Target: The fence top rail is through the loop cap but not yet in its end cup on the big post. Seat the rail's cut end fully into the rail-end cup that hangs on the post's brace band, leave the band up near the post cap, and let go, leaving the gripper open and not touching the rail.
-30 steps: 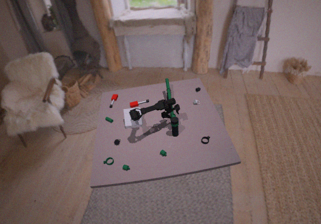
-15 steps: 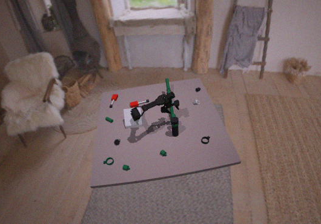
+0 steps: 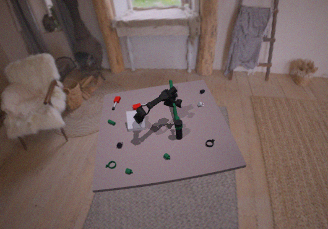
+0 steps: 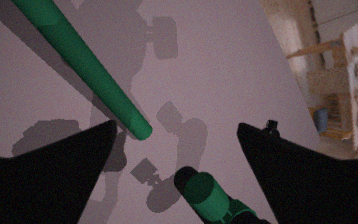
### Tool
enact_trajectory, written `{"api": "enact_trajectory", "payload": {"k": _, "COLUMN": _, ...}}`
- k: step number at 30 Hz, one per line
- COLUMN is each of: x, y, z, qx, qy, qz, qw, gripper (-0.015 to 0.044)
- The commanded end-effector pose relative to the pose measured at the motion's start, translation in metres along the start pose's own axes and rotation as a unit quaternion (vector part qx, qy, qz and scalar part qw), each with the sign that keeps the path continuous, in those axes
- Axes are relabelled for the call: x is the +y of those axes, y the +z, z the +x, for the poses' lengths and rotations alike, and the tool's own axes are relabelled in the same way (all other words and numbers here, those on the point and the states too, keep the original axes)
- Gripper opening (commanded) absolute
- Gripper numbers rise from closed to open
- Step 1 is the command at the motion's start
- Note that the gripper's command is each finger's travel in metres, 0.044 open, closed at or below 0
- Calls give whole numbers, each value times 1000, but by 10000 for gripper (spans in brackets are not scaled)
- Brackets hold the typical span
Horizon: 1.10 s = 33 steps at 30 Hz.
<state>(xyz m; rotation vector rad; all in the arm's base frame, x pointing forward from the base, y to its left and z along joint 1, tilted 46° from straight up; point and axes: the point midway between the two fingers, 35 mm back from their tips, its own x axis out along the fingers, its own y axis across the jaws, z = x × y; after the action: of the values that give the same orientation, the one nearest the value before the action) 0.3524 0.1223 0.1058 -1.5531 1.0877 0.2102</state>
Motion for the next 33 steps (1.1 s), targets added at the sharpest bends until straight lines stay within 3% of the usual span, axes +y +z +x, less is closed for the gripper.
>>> {"api": "enact_trajectory", "payload": {"k": 1, "x": 22, "y": 48, "z": -41, "qx": -4, "qy": 0, "qz": 293, "qw": 956, "gripper": 440}}
{"api": "enact_trajectory", "payload": {"k": 7, "x": 29, "y": 57, "z": -50, "qx": -3, "qy": -1, "qz": 393, "qw": 920, "gripper": 440}}
{"api": "enact_trajectory", "payload": {"k": 26, "x": 29, "y": 57, "z": -49, "qx": -1, "qy": 0, "qz": 401, "qw": 916, "gripper": 440}}
{"api": "enact_trajectory", "payload": {"k": 30, "x": 32, "y": 59, "z": -36, "qx": 26, "qy": 9, "qz": 487, "qw": 873, "gripper": 440}}
{"api": "enact_trajectory", "payload": {"k": 33, "x": 37, "y": 62, "z": -19, "qx": 65, "qy": 12, "qz": 594, "qw": 802, "gripper": 440}}
